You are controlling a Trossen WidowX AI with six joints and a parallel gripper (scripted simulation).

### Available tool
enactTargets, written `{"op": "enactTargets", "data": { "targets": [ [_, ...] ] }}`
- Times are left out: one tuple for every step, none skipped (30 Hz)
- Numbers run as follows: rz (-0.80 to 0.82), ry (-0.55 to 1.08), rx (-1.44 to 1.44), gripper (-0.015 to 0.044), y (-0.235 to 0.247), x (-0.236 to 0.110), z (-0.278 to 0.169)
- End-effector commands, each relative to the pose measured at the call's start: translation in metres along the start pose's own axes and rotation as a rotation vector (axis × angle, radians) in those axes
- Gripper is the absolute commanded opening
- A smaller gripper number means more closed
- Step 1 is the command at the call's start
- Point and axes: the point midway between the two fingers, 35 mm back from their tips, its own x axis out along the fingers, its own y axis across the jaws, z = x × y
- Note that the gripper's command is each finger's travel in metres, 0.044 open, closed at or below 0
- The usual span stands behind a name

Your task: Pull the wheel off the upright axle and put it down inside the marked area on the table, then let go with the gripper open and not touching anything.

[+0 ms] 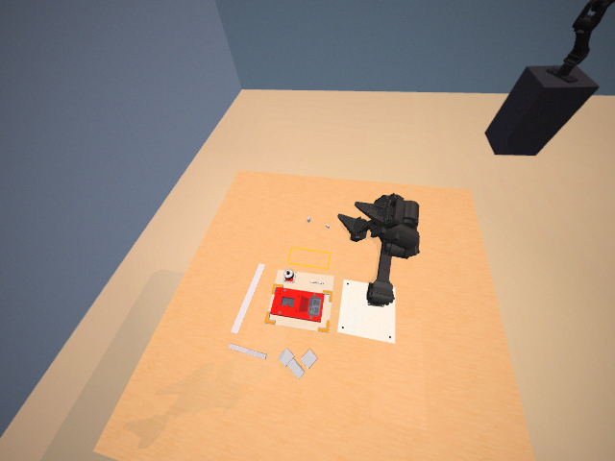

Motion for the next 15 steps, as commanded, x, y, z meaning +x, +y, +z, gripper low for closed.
{"op": "enactTargets", "data": {
  "targets": [
    [0.002,0.0,-0.006,0.0374,0.001,0.0,-0.001],
    [0.007,0.0,-0.024,0.0347,0.003,0.001,-0.003],
    [0.015,0.001,-0.054,0.0321,0.008,0.001,-0.007],
    [0.026,0.002,-0.097,0.03,0.013,0.002,-0.013],
    [0.038,0.005,-0.151,0.03,0.02,0.004,-0.02],
    [0.052,0.011,-0.216,0.03,0.027,0.006,-0.03],
    [0.064,0.019,-0.288,0.03,0.033,0.009,-0.042],
    [0.073,0.031,-0.358,0.03,0.038,0.012,-0.054],
    [0.079,0.043,-0.423,0.03,0.042,0.016,-0.066],
    [0.082,0.055,-0.476,0.03,0.044,0.019,-0.076],
    [0.084,0.065,-0.538,0.03,0.045,0.023,-0.086],
    [0.083,0.079,-0.611,0.03,0.046,0.028,-0.097],
    [0.079,0.096,-0.682,0.03,0.046,0.034,-0.109],
    [0.072,0.115,-0.752,0.03,0.044,0.04,-0.12],
    [0.063,0.136,-0.821,0.03,0.04,0.047,-0.131]
  ]
}}
